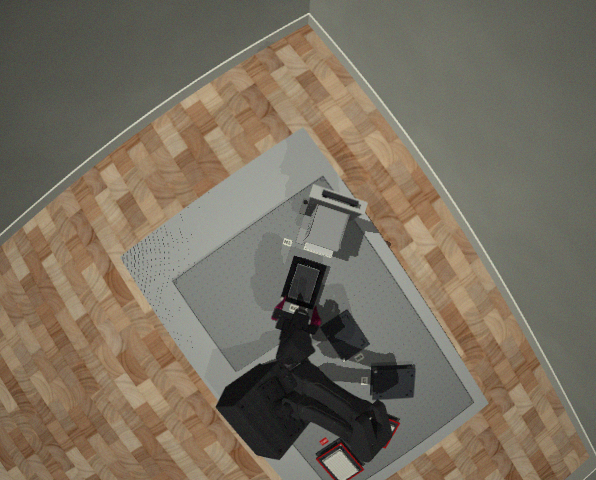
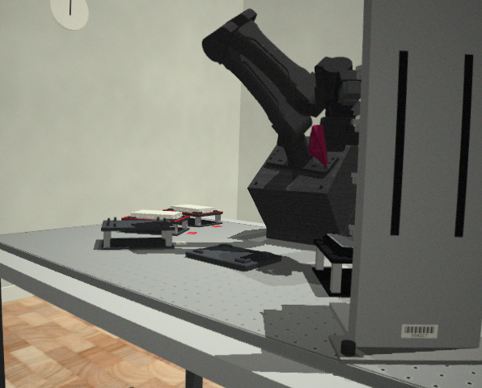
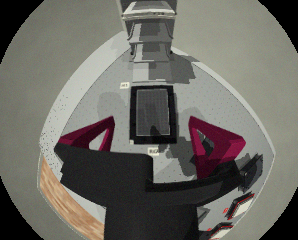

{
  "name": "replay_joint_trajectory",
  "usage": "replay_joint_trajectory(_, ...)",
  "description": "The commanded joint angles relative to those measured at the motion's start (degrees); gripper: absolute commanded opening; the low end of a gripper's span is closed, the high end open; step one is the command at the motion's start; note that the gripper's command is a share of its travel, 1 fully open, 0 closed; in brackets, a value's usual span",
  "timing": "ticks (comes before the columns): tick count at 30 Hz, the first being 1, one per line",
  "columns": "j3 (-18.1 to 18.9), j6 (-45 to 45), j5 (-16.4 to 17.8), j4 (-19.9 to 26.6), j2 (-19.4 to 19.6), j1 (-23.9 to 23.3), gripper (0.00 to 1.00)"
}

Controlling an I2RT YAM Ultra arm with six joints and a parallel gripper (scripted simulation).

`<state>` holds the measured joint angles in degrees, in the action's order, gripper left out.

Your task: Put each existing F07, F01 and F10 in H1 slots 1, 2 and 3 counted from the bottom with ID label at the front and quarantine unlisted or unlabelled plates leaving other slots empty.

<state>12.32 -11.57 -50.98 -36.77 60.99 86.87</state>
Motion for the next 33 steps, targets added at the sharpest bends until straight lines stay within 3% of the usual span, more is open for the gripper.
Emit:
replay_joint_trajectory(1,1.23,1.18,-2.58,6.18,-2.13,2.07,1.0)
replay_joint_trajectory(16,6.76,5.43,-10.11,21.59,-8.42,9.93,1.0)
replay_joint_trajectory(23,13.3,4.14,-7.64,30.12,-2.69,10.45,1.0)
replay_joint_trajectory(25,13.3,4.14,-7.64,30.12,-2.69,10.45,1.0)
replay_joint_trajectory(33,21.48,2.03,-4.78,39.57,4.34,10.88,1.0)
